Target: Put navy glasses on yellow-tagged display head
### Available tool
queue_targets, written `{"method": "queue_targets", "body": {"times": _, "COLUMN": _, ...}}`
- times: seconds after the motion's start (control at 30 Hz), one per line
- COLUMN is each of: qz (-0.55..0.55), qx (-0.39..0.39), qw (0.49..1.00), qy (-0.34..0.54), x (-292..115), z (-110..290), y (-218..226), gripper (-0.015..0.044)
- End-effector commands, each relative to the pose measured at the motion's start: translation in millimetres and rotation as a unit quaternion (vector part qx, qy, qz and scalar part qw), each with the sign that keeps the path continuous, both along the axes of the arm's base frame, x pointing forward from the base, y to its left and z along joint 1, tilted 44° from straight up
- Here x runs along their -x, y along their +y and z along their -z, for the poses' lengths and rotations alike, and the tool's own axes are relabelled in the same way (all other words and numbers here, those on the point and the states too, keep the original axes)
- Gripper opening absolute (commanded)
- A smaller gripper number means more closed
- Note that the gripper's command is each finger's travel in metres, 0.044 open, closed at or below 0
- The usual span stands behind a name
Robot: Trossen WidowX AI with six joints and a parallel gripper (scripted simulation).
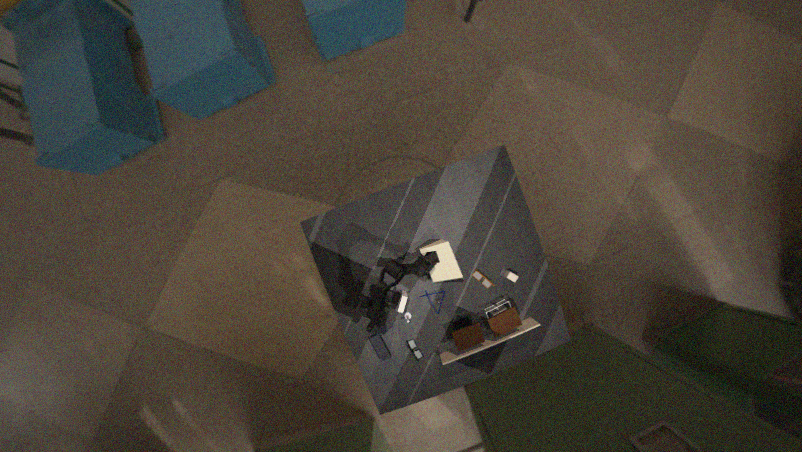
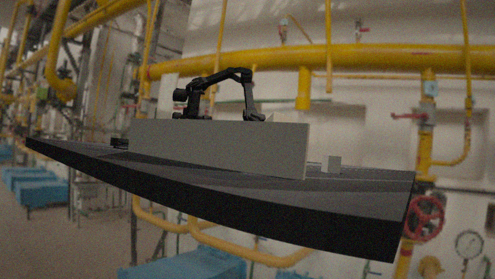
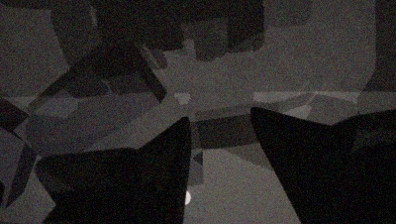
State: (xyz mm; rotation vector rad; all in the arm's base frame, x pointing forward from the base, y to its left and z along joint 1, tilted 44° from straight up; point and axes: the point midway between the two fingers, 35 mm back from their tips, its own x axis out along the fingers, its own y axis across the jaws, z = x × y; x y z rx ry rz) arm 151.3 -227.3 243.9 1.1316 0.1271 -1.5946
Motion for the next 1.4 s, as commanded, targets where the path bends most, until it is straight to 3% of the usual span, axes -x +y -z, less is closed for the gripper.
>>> {"method": "queue_targets", "body": {"times": 0.0, "qz": -0.001, "qx": 0.001, "qw": 1.0, "qy": -0.001, "x": -0.4, "z": -0.5, "y": -0.3, "gripper": 0.02}}
{"method": "queue_targets", "body": {"times": 0.3, "qz": -0.128, "qx": -0.01, "qw": 0.991, "qy": 0.033, "x": -60.1, "z": 18.3, "y": 31.4, "gripper": 0.02}}
{"method": "queue_targets", "body": {"times": 0.4, "qz": -0.152, "qx": 0.01, "qw": 0.988, "qy": -0.025, "x": -83.7, "z": 1.9, "y": 46.8, "gripper": 0.02}}
{"method": "queue_targets", "body": {"times": 0.67, "qz": -0.329, "qx": -0.005, "qw": 0.93, "qy": 0.163, "x": -135.8, "z": 84.2, "y": 120.6, "gripper": 0.02}}
{"method": "queue_targets", "body": {"times": 0.83, "qz": -0.425, "qx": -0.002, "qw": 0.845, "qy": 0.325, "x": -131.8, "z": 154.5, "y": 179.4, "gripper": 0.02}}
{"method": "queue_targets", "body": {"times": 1.0, "qz": -0.498, "qx": 0.038, "qw": 0.725, "qy": 0.474, "x": -104.1, "z": 208.0, "y": 224.3, "gripper": 0.02}}
{"method": "queue_targets", "body": {"times": 1.2, "qz": -0.506, "qx": 0.046, "qw": 0.706, "qy": 0.493, "x": -97.0, "z": 215.6, "y": 230.4, "gripper": 0.02}}
{"method": "queue_targets", "body": {"times": 1.3, "qz": -0.506, "qx": 0.046, "qw": 0.706, "qy": 0.493, "x": -97.0, "z": 215.6, "y": 230.4, "gripper": 0.0121}}
{"method": "queue_targets", "body": {"times": 1.37, "qz": -0.506, "qx": 0.046, "qw": 0.706, "qy": 0.493, "x": -97.0, "z": 215.6, "y": 230.4, "gripper": 0.012}}
